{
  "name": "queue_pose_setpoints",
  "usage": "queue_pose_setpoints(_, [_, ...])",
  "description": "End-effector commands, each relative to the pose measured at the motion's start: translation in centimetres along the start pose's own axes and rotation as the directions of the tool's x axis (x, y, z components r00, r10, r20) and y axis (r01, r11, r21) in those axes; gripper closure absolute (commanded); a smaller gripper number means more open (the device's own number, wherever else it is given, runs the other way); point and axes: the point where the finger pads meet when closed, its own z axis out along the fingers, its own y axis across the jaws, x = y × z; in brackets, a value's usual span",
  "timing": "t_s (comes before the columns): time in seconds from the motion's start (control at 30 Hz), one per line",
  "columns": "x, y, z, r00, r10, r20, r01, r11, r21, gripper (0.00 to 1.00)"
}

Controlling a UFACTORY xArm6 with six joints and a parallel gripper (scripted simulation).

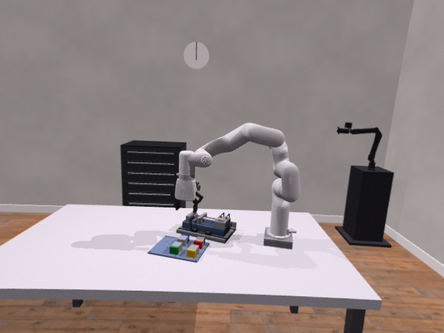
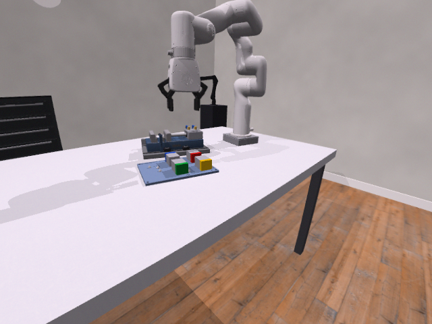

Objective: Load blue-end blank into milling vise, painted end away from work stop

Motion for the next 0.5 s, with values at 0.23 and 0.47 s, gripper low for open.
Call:
queue_pose_setpoints(0.23, [0.78, -0.19, -0.19, 1.0, 0.0, 0.003, 0.0, 1.0, 0.004, 0.0])
queue_pose_setpoints(0.47, [0.78, -0.19, -0.19, 1.0, 0.0, 0.003, 0.0, 1.0, 0.004, 0.0])
